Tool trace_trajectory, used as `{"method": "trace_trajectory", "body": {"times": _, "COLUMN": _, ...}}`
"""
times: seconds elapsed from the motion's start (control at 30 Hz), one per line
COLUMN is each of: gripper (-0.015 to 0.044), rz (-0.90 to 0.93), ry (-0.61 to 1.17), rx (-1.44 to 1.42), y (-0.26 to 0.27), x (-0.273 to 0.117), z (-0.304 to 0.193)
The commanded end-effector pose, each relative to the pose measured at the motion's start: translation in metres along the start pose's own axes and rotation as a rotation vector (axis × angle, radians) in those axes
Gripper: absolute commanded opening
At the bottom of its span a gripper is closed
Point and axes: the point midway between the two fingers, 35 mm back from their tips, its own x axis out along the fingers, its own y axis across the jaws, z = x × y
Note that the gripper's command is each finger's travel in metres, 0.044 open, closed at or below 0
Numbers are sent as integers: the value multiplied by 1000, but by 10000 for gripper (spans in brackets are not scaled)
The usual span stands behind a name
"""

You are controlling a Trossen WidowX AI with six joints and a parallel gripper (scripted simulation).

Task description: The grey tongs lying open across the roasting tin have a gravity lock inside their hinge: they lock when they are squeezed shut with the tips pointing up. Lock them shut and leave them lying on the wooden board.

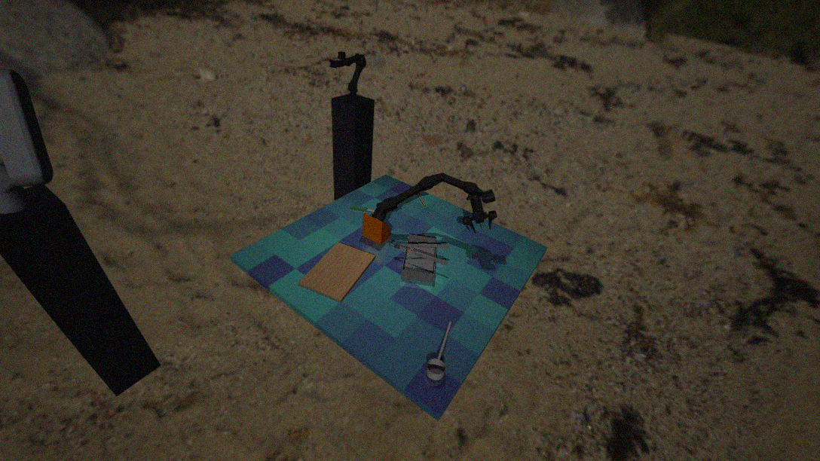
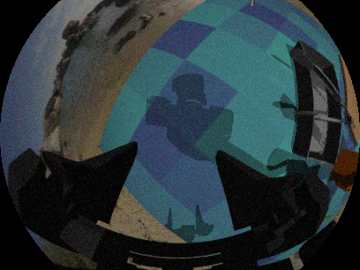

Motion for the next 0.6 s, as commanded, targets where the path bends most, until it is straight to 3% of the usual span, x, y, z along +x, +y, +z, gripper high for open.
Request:
{"method": "trace_trajectory", "body": {"times": 0.0, "gripper": 426, "rz": 0, "ry": 0, "rx": 0, "y": 0, "x": 0, "z": 0}}
{"method": "trace_trajectory", "body": {"times": 0.23, "gripper": 440, "rz": -96, "ry": -47, "rx": 191, "y": -40, "x": -2, "z": 55}}
{"method": "trace_trajectory", "body": {"times": 0.57, "gripper": 440, "rz": -336, "ry": -139, "rx": 828, "y": -186, "x": -35, "z": 164}}
